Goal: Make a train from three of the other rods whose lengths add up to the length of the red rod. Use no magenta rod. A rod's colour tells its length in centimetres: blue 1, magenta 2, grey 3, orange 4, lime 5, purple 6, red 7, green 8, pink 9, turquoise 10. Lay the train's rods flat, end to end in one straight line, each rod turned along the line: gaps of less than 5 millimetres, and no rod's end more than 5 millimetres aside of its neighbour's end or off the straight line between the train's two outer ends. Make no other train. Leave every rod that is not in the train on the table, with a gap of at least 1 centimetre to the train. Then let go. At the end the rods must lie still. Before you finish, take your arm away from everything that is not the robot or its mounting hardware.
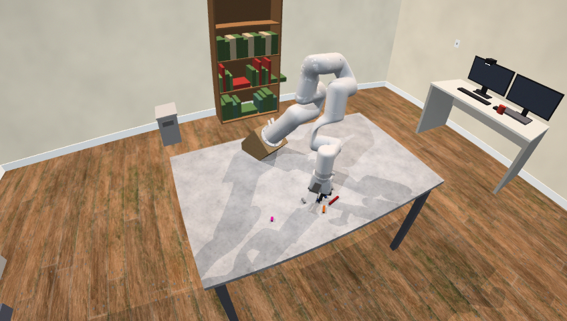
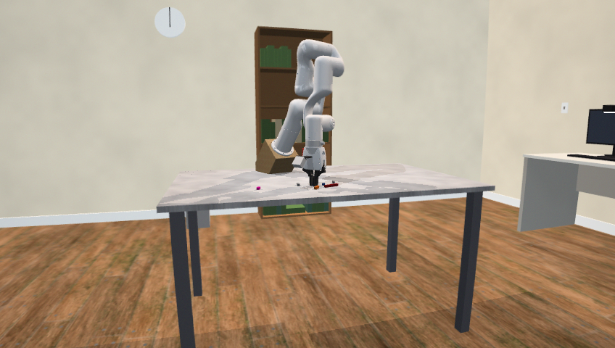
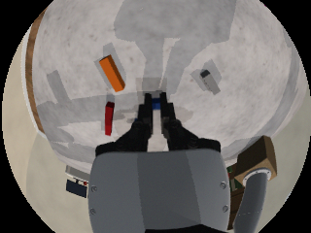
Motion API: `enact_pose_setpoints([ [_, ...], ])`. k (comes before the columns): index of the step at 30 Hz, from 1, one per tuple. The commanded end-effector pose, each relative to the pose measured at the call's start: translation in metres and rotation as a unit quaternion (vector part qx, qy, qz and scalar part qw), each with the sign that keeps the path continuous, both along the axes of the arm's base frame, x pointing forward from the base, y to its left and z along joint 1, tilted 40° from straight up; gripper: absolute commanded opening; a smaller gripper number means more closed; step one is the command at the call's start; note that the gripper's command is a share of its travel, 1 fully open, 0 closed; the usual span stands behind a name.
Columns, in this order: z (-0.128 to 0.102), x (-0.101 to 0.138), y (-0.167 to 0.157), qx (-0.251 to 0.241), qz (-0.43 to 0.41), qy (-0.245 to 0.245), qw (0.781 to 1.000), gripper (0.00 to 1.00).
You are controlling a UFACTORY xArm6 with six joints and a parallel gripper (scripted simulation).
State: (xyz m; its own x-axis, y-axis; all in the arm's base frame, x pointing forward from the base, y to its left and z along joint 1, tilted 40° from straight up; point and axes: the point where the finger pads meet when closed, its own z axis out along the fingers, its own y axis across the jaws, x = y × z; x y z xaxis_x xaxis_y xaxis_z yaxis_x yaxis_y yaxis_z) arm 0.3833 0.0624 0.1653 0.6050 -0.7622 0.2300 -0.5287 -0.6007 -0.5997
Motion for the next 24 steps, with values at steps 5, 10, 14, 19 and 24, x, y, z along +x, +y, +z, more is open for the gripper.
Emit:
enact_pose_setpoints([
  [5, 0.0008, 0.0005, 0.0, 0.0, 0.0, -0.001, 1.0, 0.04],
  [10, 0.0008, 0.0005, 0.0, 0.0, 0.0, -0.001, 1.0, 0.04],
  [14, 0.0013, 0.0002, -0.0001, 0.0, 0.0, -0.001, 1.0, 0.04],
  [19, 0.0043, -0.0022, -0.0011, 0.0, 0.0, -0.001, 1.0, 0.04],
  [24, 0.0083, -0.0054, -0.0024, 0.0, 0.0, -0.001, 1.0, 0.04],
])
